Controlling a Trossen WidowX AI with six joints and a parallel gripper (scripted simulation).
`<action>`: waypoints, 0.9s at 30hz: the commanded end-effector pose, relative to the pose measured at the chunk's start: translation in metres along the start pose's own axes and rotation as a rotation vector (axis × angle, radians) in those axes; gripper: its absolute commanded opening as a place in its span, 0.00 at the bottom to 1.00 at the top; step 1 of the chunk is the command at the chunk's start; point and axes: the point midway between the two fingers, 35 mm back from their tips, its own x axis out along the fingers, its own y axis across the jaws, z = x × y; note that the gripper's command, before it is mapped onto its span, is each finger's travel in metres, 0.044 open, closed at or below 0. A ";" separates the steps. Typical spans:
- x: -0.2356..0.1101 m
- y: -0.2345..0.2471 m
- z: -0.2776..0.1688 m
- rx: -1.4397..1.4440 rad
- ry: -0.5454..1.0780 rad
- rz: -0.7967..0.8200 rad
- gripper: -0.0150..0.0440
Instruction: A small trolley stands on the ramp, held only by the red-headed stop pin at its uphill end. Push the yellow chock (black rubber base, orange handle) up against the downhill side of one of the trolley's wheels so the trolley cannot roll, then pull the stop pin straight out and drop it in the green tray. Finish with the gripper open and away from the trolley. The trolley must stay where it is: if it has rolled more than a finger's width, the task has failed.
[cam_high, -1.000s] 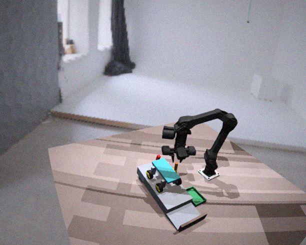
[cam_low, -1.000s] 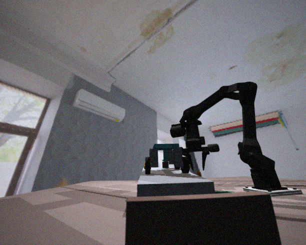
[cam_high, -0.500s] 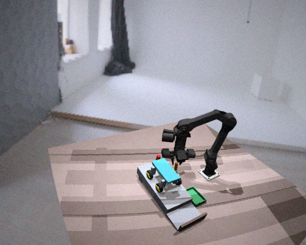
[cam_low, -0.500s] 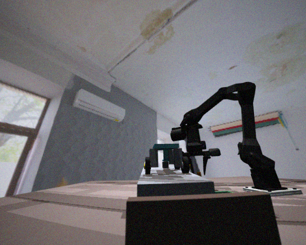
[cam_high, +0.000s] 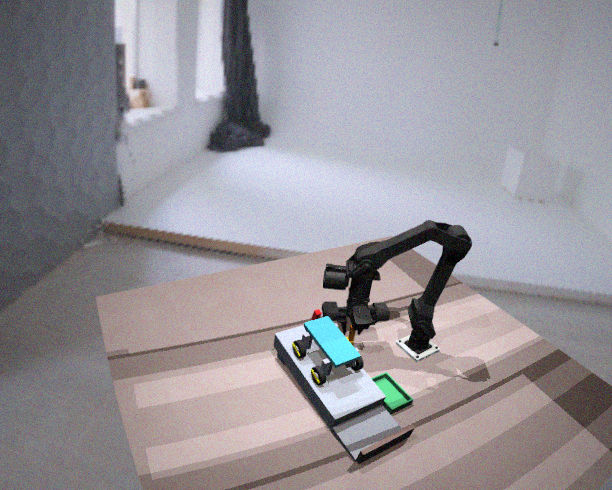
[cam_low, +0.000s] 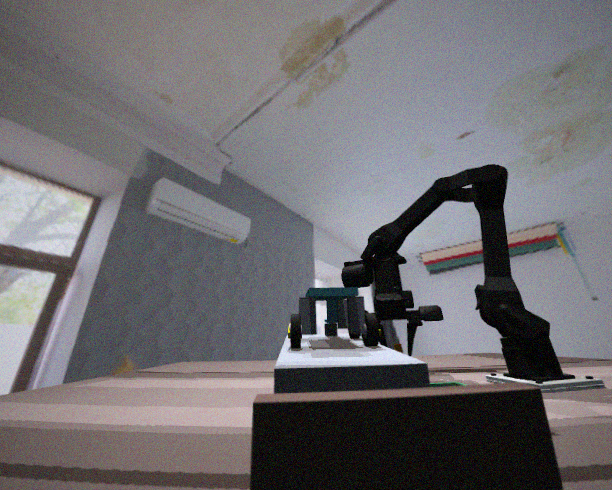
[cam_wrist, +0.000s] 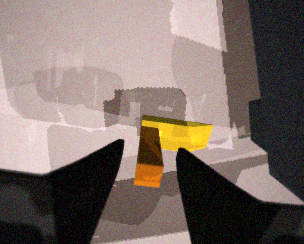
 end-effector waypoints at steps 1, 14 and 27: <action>0.009 0.001 0.001 -0.004 -0.006 0.012 0.58; 0.006 0.001 0.000 0.000 0.000 0.003 0.31; -0.025 0.003 0.000 -0.004 -0.006 0.012 0.25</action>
